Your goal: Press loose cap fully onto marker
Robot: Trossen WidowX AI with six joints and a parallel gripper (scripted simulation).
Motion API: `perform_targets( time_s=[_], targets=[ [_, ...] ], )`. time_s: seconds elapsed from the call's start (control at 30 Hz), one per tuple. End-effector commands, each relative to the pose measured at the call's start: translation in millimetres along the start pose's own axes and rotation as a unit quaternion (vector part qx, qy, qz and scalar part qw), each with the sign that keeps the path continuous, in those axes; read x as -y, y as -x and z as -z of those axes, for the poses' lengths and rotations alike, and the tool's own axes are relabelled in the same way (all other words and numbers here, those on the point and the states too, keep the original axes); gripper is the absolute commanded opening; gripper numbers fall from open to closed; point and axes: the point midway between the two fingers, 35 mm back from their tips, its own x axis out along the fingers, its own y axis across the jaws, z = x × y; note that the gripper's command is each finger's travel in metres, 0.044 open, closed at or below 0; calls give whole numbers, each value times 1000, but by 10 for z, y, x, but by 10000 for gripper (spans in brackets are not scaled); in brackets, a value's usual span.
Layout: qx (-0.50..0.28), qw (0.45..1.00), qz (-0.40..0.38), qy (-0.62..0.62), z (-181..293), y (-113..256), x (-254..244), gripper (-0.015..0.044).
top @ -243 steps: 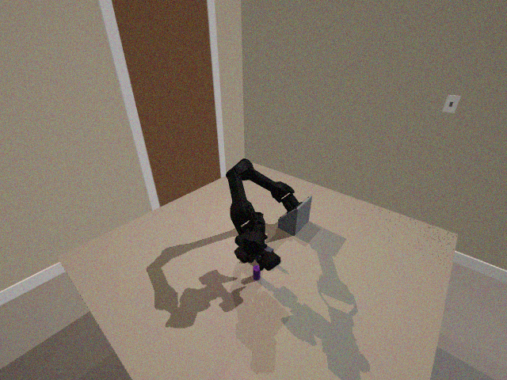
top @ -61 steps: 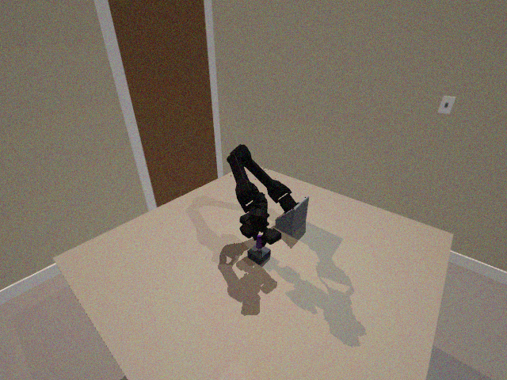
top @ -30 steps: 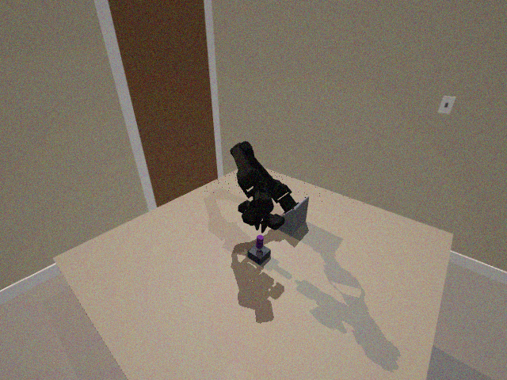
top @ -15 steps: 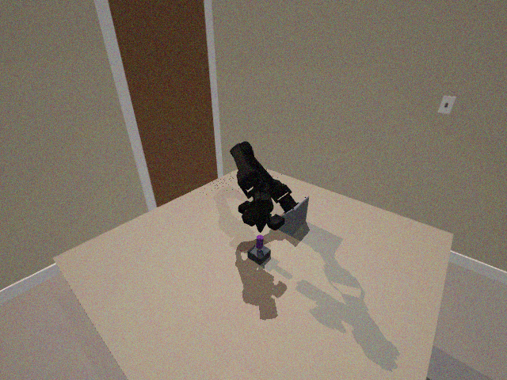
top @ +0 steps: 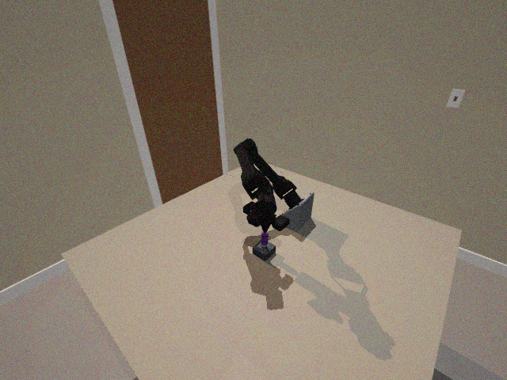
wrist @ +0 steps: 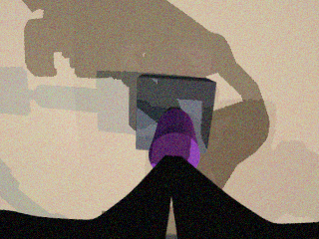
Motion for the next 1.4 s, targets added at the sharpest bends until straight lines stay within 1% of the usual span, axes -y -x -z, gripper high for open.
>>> perform_targets(
  time_s=[0.0, 0.33, 0.37, 0.57, 0.63, 0.8, 0.83, 0.93, 1.37],
  targets=[
    [-1, 1000, 3, 2, 9, -71, 14, 0],
    [-1, 1000, 3, 2, 5, -201, 15, 0],
    [3, 1000, -1, 0, -8, -138, -5, 0],
    [3, 1000, -1, 0, -11, -118, -7, 0],
    [3, 1000, -2, 0, -31, 41, -20, 0],
    [2, 1000, -3, 1, -18, 673, -22, 0],
    [2, 1000, -2, 1, -10, 735, -18, 0],
    [2, 1000, -2, 1, -7, 756, -17, 0],
    [2, 1000, -2, 1, -7, 756, -17, 341]
  ],
)
